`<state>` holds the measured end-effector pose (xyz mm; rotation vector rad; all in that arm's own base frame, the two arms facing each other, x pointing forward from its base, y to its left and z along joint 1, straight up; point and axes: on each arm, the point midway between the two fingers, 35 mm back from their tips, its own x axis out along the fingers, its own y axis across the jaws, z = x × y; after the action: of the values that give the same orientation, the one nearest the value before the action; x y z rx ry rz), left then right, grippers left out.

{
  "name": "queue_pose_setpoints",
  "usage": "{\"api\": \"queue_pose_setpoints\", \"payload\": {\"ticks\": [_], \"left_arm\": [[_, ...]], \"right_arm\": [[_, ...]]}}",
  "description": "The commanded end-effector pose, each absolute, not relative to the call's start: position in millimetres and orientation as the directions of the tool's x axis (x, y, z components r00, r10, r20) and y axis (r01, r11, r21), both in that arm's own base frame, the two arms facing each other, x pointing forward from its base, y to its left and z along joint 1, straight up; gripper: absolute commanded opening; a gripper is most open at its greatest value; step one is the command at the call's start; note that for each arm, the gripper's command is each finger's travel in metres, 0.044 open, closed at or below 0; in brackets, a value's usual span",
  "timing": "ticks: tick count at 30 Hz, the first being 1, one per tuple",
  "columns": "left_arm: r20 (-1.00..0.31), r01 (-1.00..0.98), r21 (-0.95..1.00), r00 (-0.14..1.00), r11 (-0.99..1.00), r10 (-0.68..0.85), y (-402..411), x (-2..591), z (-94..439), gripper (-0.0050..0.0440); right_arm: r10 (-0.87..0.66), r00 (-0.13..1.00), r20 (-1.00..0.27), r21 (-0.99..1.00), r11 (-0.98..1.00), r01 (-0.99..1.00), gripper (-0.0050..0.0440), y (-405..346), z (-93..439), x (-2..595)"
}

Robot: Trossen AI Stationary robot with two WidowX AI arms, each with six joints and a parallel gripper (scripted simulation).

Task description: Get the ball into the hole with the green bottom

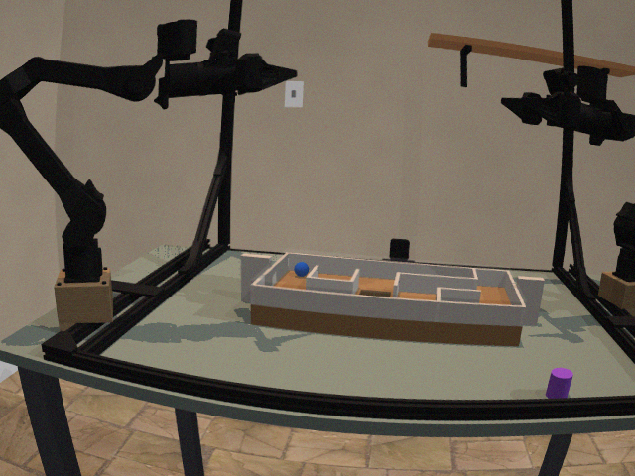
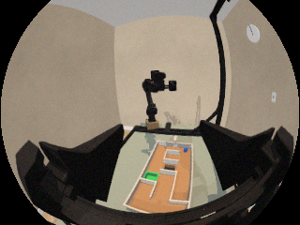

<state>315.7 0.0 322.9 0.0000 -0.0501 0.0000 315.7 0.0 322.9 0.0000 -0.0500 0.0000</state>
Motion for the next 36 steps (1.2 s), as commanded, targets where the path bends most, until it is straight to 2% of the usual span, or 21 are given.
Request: {"api": "queue_pose_setpoints", "payload": {"ticks": [1, 22, 25, 28, 32, 34, 36], "left_arm": [[0.05, 0.0, 0.0, 0.999, 1.0, 0.0, 0, 316, 323, 0.04], [0.02, -0.002, 0.008, 1.0, 1.0, 0.002, 0, 319, 318, 0.04], [-0.057, -0.004, 0.028, 0.998, 1.0, 0.006, 2, 327, 304, 0.04], [-0.19, -0.001, 0.061, 0.982, 0.998, 0.013, 4, 338, 279, 0.04], [-0.402, 0.023, 0.112, 0.916, 0.993, 0.024, 9, 351, 237, 0.04], [-0.402, 0.023, 0.112, 0.916, 0.993, 0.024, 9, 351, 237, 0.04], [-0.526, 0.049, 0.131, 0.85, 0.99, 0.028, 11, 352, 211, 0.04]], "right_arm": [[0.0, 0.999, 0.05, 0.0, 1.0, 0.0, 0.04, 0, 323, 316], [0.004, 1.0, 0.02, 0.014, 1.0, -0.005, 0.04, 1, 318, 320], [0.015, 0.998, -0.058, 0.051, 0.999, -0.012, 0.04, 5, 305, 329], [0.034, 0.981, -0.191, 0.112, 0.994, -0.013, 0.04, 12, 282, 343], [0.062, 0.914, -0.401, 0.206, 0.978, 0.024, 0.04, 25, 242, 362], [0.062, 0.914, -0.401, 0.206, 0.978, 0.024, 0.04, 25, 242, 362], [0.073, 0.846, -0.528, 0.242, 0.968, 0.067, 0.04, 31, 216, 365]]}}
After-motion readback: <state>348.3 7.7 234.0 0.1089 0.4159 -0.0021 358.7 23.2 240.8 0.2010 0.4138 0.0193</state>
